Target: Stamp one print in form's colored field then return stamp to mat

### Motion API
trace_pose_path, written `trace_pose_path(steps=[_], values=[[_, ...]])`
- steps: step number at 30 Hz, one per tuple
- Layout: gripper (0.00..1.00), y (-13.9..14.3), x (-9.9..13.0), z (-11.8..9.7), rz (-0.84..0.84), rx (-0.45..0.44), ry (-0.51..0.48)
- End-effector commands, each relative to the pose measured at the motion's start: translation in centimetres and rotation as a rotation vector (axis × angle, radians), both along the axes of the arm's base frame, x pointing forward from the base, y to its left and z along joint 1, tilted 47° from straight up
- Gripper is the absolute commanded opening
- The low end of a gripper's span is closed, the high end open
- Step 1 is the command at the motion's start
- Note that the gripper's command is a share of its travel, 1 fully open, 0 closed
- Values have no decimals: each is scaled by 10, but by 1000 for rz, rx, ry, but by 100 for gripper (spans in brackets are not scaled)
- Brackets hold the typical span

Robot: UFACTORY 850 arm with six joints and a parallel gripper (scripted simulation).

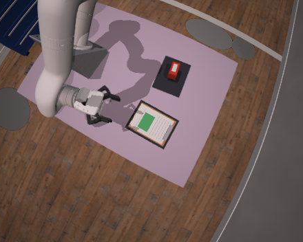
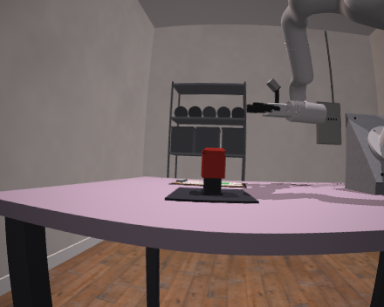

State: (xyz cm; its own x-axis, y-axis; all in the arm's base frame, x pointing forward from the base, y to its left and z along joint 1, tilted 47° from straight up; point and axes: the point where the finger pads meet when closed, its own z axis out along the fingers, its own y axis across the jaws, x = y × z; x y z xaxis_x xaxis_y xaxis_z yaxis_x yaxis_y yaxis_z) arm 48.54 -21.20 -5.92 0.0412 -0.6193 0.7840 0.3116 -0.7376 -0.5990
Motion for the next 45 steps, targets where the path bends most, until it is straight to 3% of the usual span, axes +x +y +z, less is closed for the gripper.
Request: trace_pose_path(steps=[1, 3, 5, 13, 14, 16, 17, 18, 27, 29, 30, 33, 34, 45], values=[[100, 2, 3, 2, 12, -6, -1], [100, 18, 14, 11, 83, -33, 3], [100, 54, 35, 31, 237, -101, 10], [100, 132, 57, 66, 550, -278, 10], [100, 146, 54, 70, 585, -312, 2], [100, 146, 54, 70, 585, -312, 2], [100, 170, 65, 84, 702, -381, 4], [100, 183, 58, 87, 726, -413, -8], [100, 261, 64, 128, 1027, -674, -46], [100, 267, 66, 132, 1095, -735, -51], [100, 287, 63, 143, 1117, -777, -72], [100, 289, 63, 144, 1149, -809, -76], [100, 307, 61, 156, 1229, -914, -106], [100, 348, 60, 191, 1464, -1321, -241]])
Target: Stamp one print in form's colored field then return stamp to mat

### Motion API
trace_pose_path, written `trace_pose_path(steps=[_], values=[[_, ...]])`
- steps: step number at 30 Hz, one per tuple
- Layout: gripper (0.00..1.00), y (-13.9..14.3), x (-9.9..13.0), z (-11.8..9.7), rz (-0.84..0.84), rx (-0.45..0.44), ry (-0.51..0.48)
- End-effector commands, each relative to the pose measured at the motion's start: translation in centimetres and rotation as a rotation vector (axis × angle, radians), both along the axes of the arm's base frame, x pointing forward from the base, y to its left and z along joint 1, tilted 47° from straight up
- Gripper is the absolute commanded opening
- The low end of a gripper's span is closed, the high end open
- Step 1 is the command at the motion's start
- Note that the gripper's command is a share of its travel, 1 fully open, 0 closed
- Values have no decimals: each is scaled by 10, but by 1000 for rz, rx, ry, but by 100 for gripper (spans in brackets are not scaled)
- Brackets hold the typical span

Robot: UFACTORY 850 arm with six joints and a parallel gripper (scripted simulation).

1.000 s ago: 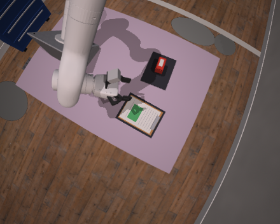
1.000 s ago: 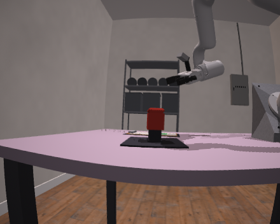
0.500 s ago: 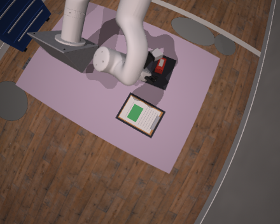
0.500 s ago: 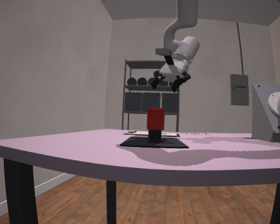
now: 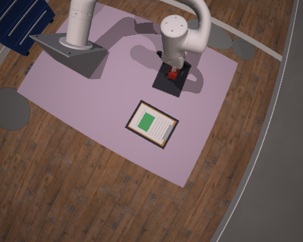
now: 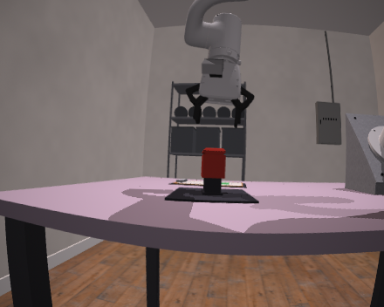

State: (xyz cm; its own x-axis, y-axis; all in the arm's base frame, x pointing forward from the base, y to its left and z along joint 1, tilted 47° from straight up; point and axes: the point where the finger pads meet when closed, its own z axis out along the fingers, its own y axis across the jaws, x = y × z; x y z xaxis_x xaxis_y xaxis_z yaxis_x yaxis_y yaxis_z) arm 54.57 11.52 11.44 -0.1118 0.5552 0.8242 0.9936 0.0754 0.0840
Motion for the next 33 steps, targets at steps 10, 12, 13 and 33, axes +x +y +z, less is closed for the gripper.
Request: trace_pose_path(steps=[10, 12, 13, 33], values=[[100, 21, 0, 18, 149, -159, -90], [100, 21, 0, 18, 149, -159, -90], [100, 21, 0, 18, 149, -159, -90], [100, -15, 3, 52, 150, -156, -90]])
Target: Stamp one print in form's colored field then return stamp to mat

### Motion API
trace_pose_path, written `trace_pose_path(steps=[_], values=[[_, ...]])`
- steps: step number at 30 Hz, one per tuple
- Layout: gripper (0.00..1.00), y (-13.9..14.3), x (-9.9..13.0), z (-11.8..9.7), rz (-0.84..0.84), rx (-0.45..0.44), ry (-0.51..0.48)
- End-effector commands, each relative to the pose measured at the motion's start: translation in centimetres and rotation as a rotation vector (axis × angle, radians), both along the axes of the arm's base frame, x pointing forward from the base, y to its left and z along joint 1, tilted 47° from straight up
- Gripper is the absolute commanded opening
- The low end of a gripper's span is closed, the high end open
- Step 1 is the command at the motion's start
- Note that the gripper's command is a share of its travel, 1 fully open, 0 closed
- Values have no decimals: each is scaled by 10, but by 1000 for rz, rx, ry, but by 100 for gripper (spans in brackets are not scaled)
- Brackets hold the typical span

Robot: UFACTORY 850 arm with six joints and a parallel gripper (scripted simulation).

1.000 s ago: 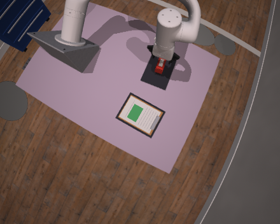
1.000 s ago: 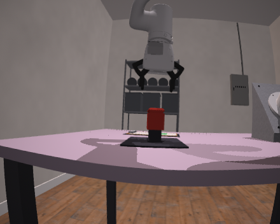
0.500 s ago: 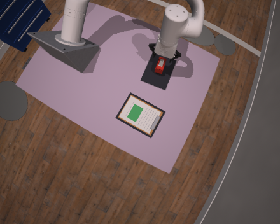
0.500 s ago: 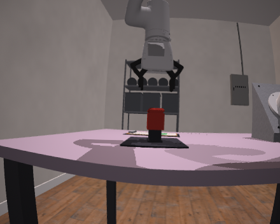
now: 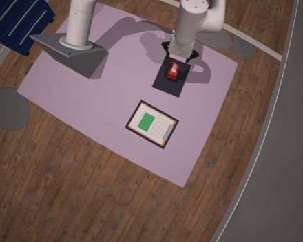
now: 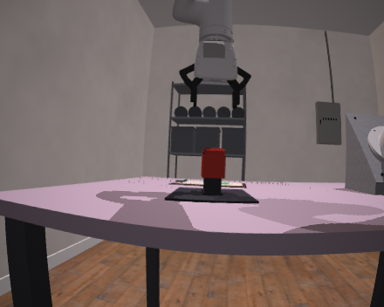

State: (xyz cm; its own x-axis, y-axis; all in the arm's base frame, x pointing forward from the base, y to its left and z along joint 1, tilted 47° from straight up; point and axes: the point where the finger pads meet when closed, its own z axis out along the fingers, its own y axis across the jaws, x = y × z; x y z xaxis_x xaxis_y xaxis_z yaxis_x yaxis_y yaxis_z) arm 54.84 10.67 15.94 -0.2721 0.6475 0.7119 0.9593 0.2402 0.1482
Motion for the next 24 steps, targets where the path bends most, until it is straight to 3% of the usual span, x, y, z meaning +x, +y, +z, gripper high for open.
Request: trace_pose_path(steps=[1, 6, 10, 15, 21, 23, 24], values=[[100, -7, 0, 7, 1, 1, 1], [100, -9, 2, 4, 13, 2, -12], [100, -23, 9, -9, 79, 8, -82], [100, -62, 26, -47, 258, 24, -269], [100, -107, 33, -93, 413, 30, -426], [100, -107, 33, -93, 413, 30, -426], [100, -128, 36, -115, 492, 37, -507]])
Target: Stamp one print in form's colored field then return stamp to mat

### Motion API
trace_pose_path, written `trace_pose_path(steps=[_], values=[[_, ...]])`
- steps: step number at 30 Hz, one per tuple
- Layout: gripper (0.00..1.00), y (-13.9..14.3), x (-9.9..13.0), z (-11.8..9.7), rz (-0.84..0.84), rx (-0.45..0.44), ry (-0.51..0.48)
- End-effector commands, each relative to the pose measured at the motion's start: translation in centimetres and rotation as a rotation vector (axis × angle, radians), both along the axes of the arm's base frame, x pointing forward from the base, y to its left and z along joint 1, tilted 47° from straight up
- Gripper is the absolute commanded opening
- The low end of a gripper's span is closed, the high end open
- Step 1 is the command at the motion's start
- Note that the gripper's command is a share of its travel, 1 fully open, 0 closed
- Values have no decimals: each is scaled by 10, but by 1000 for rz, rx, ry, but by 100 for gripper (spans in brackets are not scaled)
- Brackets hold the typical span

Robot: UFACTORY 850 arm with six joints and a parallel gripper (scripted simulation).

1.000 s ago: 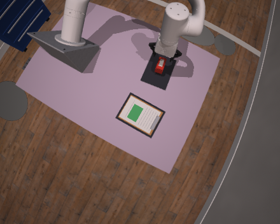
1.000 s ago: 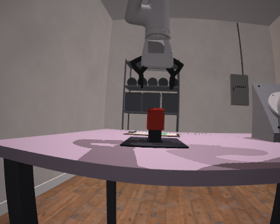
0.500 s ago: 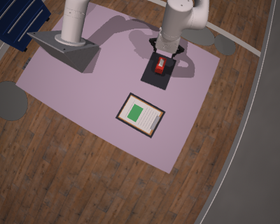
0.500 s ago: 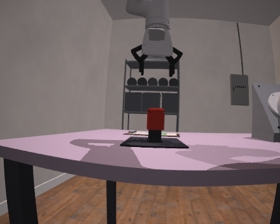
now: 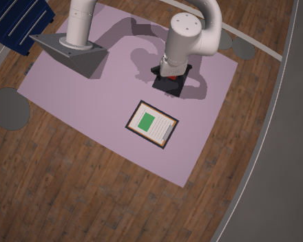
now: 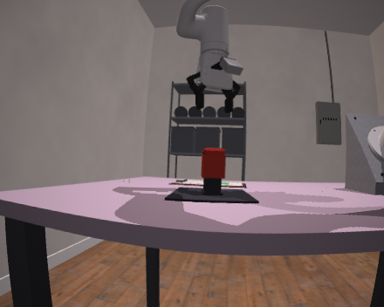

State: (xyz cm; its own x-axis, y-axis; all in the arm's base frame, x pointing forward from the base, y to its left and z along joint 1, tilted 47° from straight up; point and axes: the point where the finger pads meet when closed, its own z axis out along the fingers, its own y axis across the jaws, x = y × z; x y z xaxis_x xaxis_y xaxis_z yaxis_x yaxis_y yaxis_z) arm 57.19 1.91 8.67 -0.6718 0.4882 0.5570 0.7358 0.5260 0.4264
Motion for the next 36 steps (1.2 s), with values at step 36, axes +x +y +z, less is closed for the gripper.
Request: trace_pose_path(steps=[36], values=[[100, -79, 0, -191, 641, 111, -662]])
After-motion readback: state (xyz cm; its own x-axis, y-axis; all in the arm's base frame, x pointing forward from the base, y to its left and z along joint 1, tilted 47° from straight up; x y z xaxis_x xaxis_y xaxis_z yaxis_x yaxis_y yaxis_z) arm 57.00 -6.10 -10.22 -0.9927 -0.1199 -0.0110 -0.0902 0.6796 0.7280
